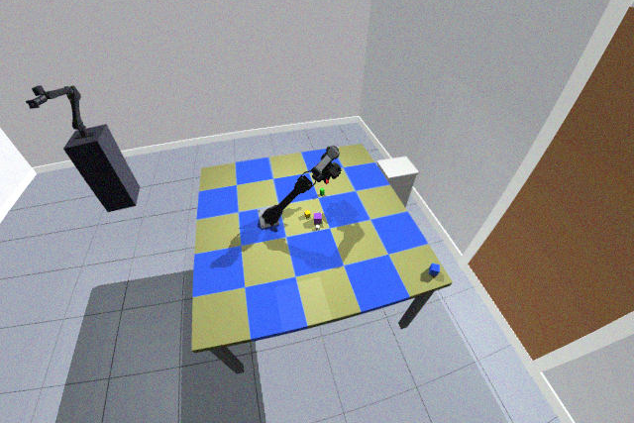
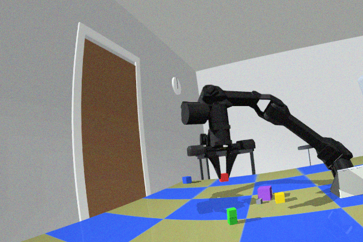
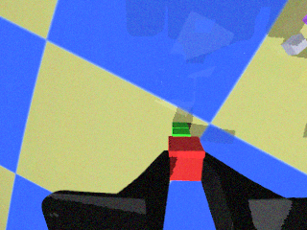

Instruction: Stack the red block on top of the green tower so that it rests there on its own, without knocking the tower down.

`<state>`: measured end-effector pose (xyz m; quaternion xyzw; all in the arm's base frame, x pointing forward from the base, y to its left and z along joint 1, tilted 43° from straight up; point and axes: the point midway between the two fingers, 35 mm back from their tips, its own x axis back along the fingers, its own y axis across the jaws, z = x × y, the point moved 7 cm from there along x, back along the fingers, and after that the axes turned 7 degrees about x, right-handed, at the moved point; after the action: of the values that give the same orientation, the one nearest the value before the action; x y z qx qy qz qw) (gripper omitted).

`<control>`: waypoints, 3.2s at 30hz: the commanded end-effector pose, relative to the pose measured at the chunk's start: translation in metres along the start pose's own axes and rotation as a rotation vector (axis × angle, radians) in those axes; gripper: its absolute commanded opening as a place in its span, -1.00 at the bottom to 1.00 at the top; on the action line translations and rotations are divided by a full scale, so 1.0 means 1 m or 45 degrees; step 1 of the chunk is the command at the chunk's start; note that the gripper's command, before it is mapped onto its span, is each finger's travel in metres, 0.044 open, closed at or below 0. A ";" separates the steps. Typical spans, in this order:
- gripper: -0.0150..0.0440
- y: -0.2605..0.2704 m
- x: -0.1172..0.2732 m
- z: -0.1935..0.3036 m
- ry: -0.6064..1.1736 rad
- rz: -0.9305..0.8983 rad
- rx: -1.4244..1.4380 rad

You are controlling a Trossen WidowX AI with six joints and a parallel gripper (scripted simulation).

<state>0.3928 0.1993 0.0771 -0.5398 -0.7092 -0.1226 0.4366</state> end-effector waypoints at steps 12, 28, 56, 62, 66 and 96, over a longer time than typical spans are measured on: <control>-0.49 0.002 -0.008 0.031 0.002 0.018 0.004; -0.49 0.000 -0.049 0.030 0.009 0.031 -0.011; -0.49 0.001 -0.075 0.031 0.007 0.032 -0.012; -0.49 0.001 -0.075 0.031 0.007 0.032 -0.012; -0.49 0.001 -0.071 0.031 0.008 0.031 -0.012; 1.00 0.001 -0.074 0.032 0.014 0.034 -0.014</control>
<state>0.3806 0.1712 0.0024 -0.5511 -0.6988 -0.1231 0.4392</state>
